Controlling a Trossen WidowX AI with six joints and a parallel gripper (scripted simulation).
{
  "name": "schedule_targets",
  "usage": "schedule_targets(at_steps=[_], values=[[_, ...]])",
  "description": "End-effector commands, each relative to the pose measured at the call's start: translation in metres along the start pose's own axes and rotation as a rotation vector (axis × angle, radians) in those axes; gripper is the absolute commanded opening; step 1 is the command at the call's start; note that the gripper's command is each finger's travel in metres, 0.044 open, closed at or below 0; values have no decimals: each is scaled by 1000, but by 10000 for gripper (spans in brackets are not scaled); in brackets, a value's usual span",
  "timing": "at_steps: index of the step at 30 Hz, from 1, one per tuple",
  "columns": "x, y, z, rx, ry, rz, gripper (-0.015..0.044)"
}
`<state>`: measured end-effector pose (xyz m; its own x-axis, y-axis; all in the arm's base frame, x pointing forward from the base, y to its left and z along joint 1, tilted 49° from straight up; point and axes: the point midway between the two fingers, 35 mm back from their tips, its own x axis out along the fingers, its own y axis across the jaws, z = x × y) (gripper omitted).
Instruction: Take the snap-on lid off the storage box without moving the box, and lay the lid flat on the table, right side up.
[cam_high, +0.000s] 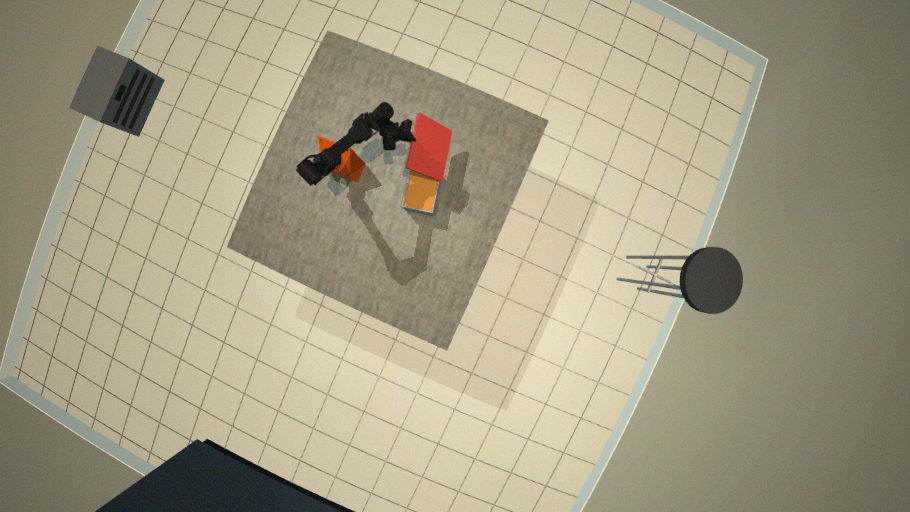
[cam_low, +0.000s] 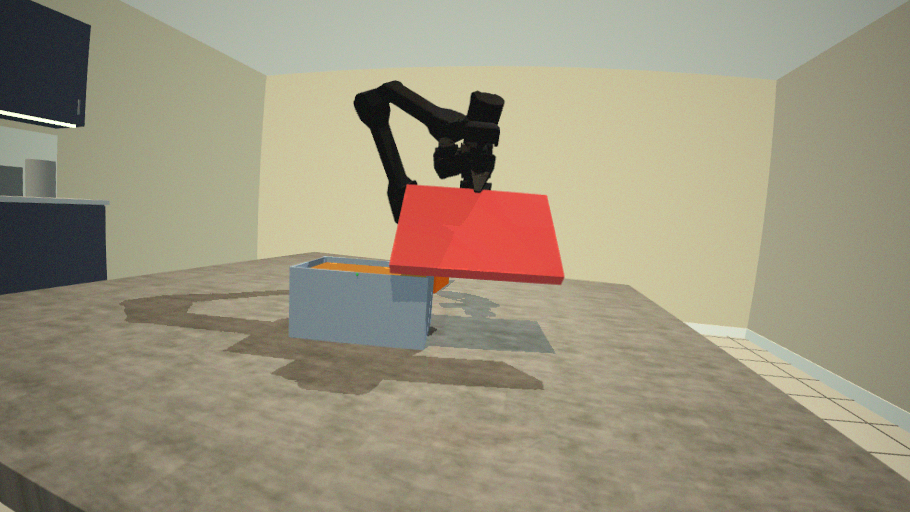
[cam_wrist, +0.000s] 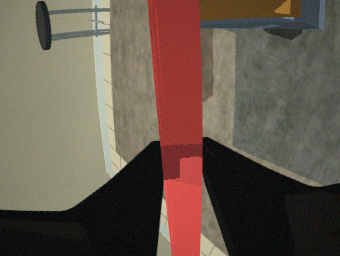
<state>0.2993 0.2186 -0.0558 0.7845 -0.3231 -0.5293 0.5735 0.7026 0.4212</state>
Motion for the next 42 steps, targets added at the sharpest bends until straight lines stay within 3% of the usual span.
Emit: schedule_targets(at_steps=[1, 42], values=[[-3, 3, -10, 9, -1, 9, 0], [-13, -3, -92, 14, 3, 10, 0]])
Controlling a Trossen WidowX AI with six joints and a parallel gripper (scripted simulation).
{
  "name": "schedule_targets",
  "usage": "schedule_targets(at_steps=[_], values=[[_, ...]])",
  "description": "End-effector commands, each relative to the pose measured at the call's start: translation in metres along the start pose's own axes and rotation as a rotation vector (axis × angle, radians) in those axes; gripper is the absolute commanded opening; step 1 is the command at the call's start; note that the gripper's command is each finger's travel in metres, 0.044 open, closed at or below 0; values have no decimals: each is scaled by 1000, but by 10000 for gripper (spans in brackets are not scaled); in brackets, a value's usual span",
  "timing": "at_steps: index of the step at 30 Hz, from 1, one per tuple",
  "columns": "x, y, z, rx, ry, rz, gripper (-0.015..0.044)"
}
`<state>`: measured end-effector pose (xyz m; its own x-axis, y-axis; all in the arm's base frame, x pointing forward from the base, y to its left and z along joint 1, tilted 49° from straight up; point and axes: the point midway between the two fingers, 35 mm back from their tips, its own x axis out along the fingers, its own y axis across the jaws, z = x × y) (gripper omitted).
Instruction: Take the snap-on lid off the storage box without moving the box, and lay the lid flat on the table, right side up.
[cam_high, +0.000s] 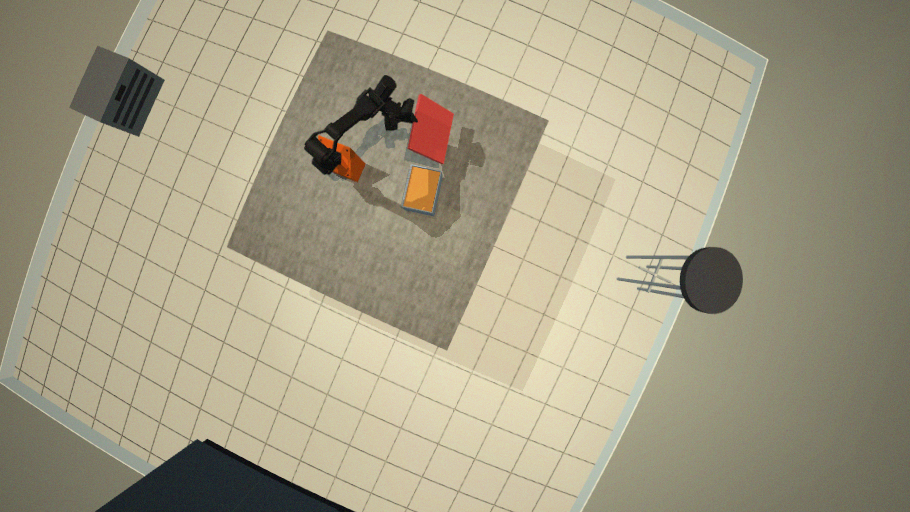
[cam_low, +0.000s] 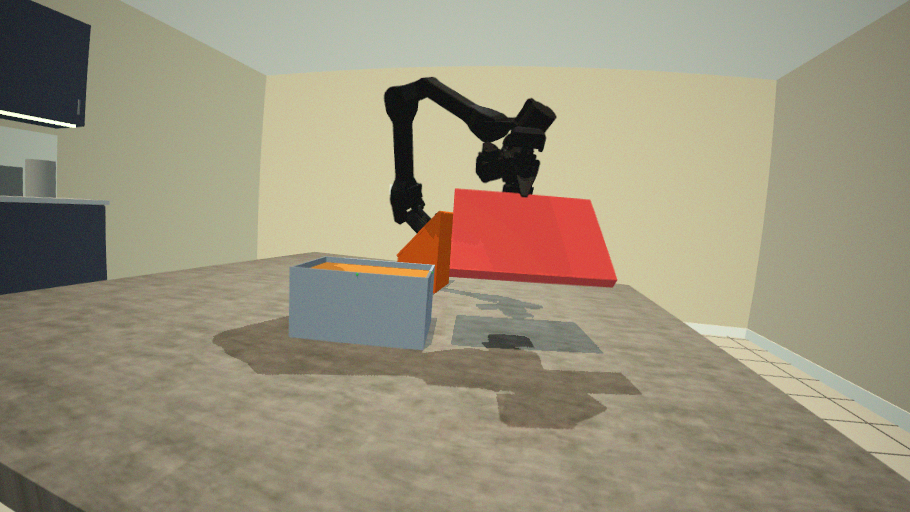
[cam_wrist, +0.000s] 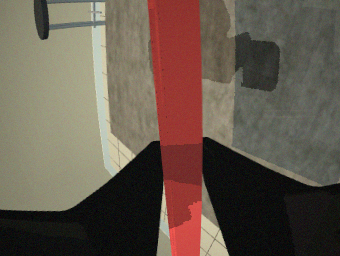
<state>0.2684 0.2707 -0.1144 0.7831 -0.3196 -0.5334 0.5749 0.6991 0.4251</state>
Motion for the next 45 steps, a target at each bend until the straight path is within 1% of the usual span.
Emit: schedule_targets(at_steps=[1, 10, 45], values=[[-3, 2, -11, 9, -2, 10, 0], [-5, 1, -28, 10, -1, 10, 0], [15, -22, -22, 10, -2, 10, 0]])
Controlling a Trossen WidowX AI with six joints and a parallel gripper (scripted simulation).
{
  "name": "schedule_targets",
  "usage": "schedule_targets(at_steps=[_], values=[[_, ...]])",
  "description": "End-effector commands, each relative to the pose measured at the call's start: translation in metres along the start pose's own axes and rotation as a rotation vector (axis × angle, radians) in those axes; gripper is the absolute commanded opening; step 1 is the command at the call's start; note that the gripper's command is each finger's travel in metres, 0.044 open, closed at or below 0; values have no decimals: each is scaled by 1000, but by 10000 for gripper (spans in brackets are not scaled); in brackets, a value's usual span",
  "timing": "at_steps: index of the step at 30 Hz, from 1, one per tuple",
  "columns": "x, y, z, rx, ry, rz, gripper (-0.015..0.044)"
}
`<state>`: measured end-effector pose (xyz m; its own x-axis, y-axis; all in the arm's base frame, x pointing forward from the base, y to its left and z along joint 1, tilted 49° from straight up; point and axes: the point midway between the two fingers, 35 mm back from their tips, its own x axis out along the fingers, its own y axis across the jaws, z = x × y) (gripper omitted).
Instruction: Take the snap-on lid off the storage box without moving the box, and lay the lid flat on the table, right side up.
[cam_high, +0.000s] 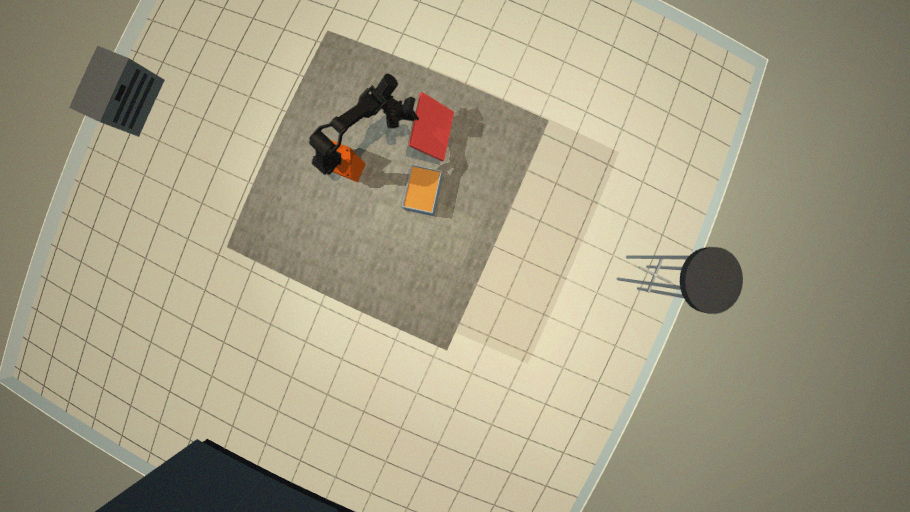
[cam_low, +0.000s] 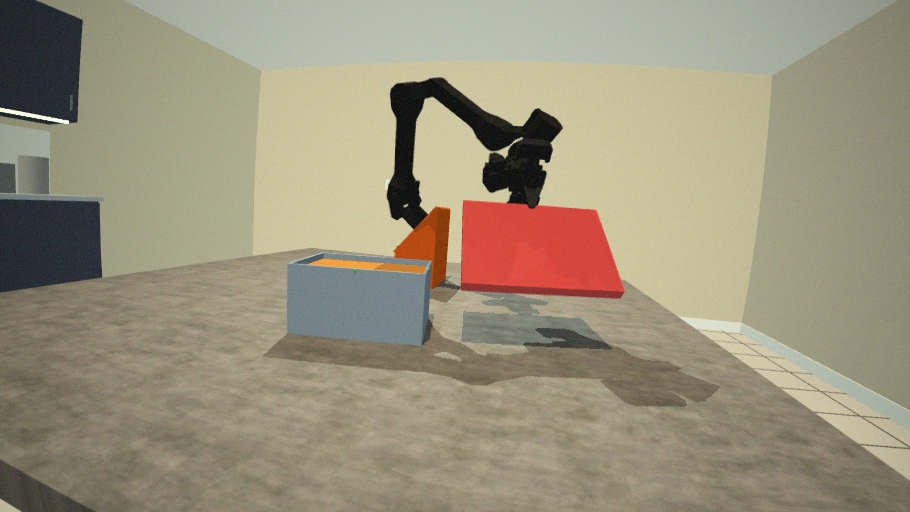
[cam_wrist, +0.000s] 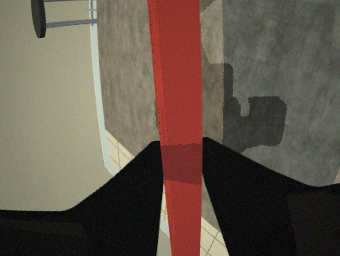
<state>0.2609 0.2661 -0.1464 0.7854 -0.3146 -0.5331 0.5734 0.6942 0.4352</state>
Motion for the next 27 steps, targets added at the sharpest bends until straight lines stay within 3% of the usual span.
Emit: schedule_targets(at_steps=[1, 27], values=[[2, -2, 0, -1, -5, 5, 0], [16, -18, 1, -1, -5, 6, 0]])
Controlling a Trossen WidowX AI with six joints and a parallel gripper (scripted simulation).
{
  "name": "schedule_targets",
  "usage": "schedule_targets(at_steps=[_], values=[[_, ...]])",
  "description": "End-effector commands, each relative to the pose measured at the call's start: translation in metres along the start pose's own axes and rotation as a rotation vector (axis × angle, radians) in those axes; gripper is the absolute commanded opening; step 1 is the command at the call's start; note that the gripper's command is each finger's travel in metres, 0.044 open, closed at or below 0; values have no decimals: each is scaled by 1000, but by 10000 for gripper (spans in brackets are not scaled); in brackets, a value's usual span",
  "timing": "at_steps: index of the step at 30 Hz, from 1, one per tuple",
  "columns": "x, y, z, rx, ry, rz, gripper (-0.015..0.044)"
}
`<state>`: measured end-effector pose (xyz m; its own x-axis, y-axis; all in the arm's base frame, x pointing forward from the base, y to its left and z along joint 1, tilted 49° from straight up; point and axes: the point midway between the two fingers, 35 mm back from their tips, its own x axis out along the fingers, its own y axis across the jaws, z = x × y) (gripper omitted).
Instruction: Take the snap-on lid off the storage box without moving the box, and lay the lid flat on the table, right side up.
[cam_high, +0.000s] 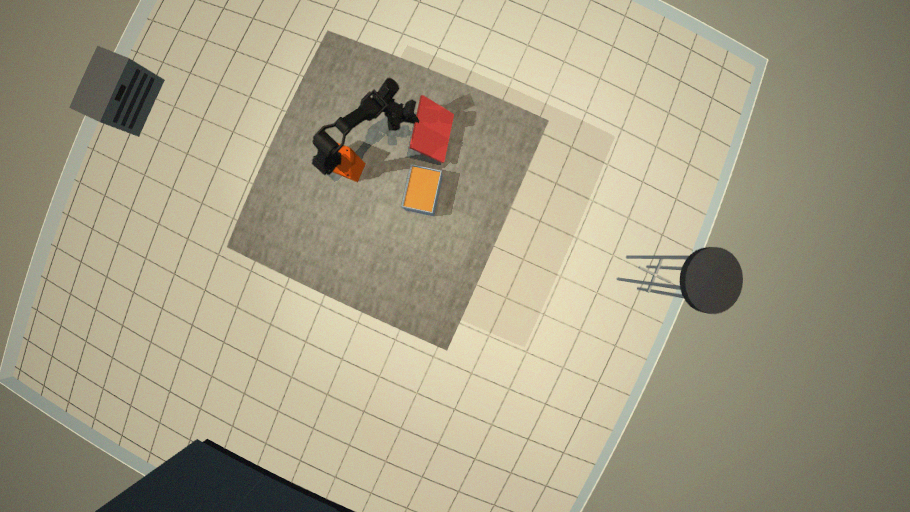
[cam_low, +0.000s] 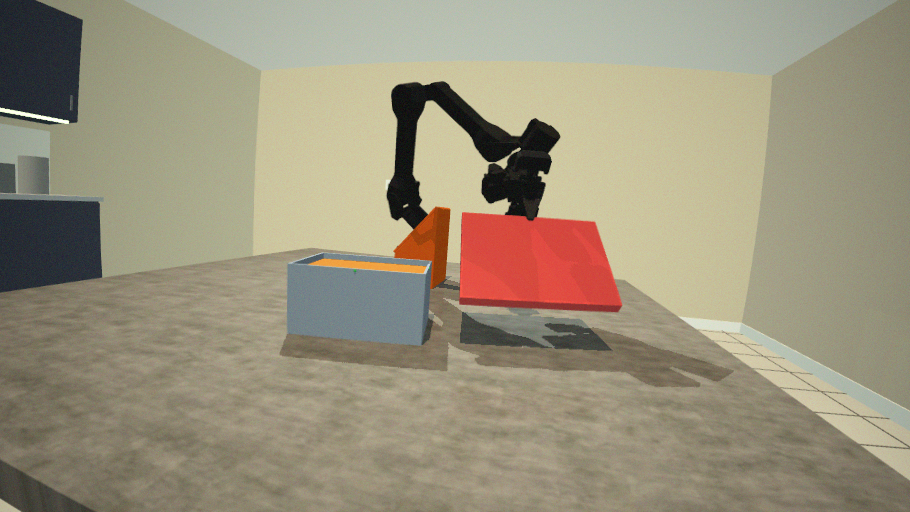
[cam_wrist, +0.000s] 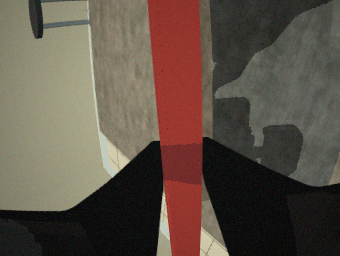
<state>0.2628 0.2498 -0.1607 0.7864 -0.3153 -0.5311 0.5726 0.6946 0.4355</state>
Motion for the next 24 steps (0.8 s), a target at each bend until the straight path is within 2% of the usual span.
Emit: schedule_targets(at_steps=[1, 24], values=[[2, -2, 0, -1, -3, 5, 0], [14, -16, 1, -1, -4, 5, 0]])
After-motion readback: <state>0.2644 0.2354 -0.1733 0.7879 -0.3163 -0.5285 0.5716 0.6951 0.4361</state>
